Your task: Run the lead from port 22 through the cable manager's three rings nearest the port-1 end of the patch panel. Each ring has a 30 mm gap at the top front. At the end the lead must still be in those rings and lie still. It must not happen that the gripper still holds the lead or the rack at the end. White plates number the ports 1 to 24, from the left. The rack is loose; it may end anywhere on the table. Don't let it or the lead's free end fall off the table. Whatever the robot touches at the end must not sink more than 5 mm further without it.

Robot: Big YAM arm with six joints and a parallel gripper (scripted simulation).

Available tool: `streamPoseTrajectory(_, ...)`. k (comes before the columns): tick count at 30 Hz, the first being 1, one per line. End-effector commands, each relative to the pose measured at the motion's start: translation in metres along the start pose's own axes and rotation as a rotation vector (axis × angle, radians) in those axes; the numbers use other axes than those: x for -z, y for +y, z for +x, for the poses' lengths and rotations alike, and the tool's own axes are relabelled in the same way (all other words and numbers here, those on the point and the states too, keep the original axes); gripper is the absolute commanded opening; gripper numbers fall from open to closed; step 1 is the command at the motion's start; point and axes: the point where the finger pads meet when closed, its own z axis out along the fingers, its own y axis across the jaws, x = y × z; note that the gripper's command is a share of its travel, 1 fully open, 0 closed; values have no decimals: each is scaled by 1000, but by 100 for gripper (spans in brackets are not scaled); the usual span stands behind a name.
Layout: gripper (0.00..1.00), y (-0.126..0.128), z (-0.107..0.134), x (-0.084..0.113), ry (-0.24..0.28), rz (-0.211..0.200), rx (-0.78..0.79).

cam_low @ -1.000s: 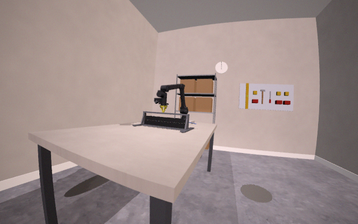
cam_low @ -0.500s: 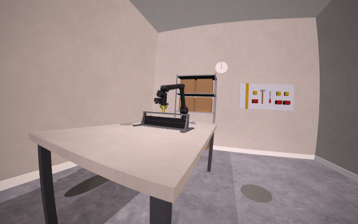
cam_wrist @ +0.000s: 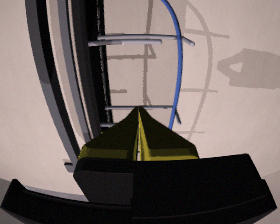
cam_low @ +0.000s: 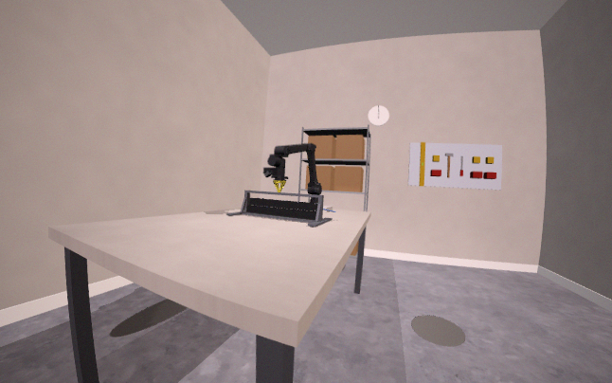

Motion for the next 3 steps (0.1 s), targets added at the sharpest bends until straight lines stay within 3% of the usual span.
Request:
streamPoseTrajectory(1, 0, 20, -6, 59, -9, -110, -9)
streamPoseTrajectory(3, 0, 20, -6, 59, -9, -110, -9)
